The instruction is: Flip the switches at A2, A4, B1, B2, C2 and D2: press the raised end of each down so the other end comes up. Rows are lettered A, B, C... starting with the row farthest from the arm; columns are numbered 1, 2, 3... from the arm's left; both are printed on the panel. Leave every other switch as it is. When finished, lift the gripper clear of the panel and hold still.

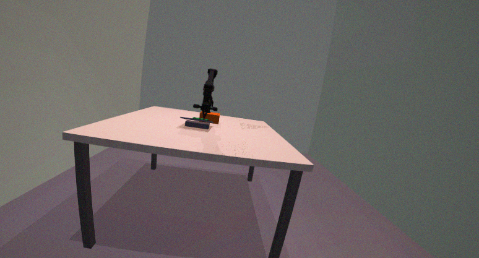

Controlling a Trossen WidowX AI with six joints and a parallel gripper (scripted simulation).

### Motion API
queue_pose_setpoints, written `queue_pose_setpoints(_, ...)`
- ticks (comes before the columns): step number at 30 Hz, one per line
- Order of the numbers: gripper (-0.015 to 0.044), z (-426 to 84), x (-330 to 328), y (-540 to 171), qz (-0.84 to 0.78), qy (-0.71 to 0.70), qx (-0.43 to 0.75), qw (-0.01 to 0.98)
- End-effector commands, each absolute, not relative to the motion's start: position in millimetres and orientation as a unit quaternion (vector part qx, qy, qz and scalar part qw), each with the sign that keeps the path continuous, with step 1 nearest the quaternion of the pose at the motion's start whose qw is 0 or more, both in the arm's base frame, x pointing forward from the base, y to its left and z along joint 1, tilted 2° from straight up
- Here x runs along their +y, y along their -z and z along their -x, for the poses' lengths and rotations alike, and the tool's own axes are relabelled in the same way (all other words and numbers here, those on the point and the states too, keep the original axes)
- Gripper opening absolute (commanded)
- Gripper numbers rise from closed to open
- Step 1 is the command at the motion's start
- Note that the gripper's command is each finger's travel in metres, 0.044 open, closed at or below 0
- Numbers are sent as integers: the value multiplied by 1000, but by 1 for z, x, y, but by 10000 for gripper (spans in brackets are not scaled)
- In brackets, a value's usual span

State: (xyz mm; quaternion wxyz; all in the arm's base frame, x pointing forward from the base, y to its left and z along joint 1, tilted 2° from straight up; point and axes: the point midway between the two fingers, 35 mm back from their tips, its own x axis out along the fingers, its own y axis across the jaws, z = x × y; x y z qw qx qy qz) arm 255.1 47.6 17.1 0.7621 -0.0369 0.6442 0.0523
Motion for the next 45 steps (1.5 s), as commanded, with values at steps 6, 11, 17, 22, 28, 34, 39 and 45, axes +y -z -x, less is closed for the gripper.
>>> queue_pose_setpoints(6,0,-255,48,-16,35,-53,644,762)
queue_pose_setpoints(11,0,-255,48,-15,35,-53,644,762)
queue_pose_setpoints(17,0,-256,48,-14,35,-53,644,762)
queue_pose_setpoints(22,0,-256,48,-14,35,-53,644,762)
queue_pose_setpoints(28,0,-256,48,-13,35,-53,644,762)
queue_pose_setpoints(34,0,-256,48,-12,35,-53,644,762)
queue_pose_setpoints(39,0,-256,48,-11,35,-53,644,762)
queue_pose_setpoints(45,0,-256,48,-14,37,-52,644,763)
